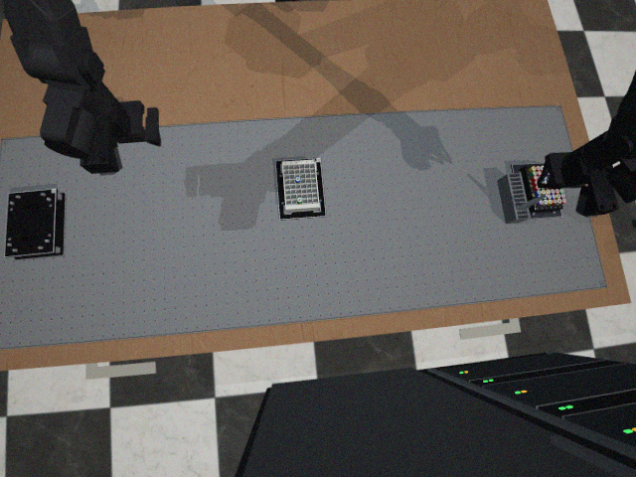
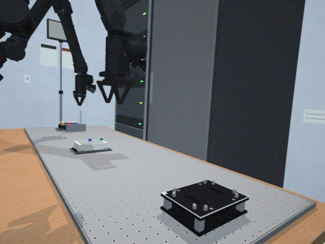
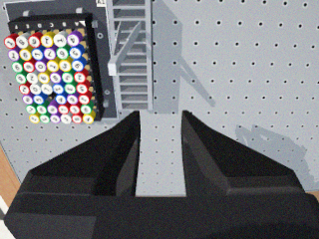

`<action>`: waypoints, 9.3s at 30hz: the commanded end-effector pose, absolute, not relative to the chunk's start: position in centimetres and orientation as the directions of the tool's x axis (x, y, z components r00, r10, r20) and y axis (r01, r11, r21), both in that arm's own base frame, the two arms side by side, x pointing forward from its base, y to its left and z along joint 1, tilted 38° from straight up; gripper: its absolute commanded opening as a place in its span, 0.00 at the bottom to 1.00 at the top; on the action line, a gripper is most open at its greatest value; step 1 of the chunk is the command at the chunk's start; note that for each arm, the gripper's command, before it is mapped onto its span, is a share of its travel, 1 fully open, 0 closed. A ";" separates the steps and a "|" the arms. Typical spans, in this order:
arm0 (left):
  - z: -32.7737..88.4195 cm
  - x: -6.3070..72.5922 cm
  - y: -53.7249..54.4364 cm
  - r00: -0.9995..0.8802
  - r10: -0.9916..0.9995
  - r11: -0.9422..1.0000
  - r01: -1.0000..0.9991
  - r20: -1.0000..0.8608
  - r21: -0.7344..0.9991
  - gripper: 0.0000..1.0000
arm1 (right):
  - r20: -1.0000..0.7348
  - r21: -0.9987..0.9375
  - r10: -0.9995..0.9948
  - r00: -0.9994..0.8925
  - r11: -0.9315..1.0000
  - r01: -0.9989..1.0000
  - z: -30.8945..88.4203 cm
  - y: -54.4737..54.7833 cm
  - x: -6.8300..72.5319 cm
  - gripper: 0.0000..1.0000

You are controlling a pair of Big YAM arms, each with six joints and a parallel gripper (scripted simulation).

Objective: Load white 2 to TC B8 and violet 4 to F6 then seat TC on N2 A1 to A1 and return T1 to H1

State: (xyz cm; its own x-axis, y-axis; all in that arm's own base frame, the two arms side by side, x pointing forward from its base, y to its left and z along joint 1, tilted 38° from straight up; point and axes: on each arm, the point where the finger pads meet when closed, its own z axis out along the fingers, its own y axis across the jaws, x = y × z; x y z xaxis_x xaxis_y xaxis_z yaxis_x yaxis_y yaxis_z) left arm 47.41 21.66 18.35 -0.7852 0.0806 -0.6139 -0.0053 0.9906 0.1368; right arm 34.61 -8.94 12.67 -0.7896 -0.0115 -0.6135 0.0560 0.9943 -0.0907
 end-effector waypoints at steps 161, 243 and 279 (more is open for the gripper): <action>15.6 55.8 25.2 -0.762 0.100 0.988 -0.002 -0.640 0.157 0.25 | -0.627 -0.094 -0.012 -0.779 0.994 0.061 13.6 -9.1 35.1 1.00; 15.4 55.7 25.1 -0.765 0.099 0.988 -0.001 -0.636 0.155 0.08 | -0.627 -0.094 -0.012 -0.779 0.994 0.061 13.6 -9.1 35.1 1.00; 15.3 53.2 25.3 -0.785 0.085 0.990 -0.004 -0.613 0.143 0.08 | -0.627 -0.094 -0.012 -0.779 0.994 0.061 13.6 -9.1 35.1 1.00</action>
